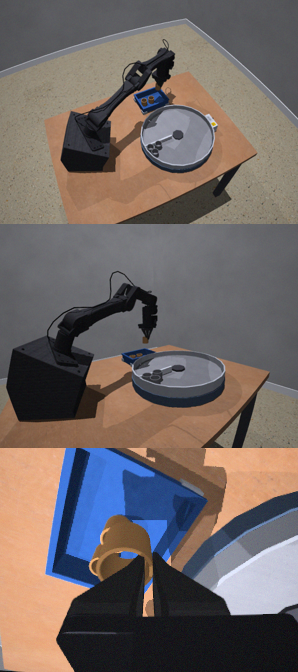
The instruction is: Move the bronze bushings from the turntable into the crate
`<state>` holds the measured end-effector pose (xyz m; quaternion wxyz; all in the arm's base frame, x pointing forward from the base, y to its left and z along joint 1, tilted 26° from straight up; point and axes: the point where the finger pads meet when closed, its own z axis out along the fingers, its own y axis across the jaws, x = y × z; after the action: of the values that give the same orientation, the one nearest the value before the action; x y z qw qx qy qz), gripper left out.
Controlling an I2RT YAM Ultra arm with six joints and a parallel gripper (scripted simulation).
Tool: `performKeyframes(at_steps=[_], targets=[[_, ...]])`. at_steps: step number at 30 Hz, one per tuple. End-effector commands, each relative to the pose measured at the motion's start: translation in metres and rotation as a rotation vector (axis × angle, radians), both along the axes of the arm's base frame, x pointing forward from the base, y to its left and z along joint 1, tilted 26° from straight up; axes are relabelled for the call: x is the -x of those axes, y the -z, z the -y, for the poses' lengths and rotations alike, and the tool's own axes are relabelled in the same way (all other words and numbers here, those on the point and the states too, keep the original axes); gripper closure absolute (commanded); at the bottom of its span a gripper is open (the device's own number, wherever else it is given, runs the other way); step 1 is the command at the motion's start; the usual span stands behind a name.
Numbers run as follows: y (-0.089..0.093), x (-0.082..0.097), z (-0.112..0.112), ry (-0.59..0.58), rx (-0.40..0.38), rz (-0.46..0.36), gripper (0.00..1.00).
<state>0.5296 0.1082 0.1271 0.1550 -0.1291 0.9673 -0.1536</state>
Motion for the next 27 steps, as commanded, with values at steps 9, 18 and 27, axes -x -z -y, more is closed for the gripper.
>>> performKeyframes(at_steps=[9, 18, 27], targets=[[-0.017, 0.013, -0.012, -0.217, 0.064, -0.003, 1.00], [-0.009, 0.032, -0.012, -0.518, 0.176, -0.086, 1.00], [-0.003, 0.047, -0.011, -0.766, 0.276, -0.155, 1.00]])
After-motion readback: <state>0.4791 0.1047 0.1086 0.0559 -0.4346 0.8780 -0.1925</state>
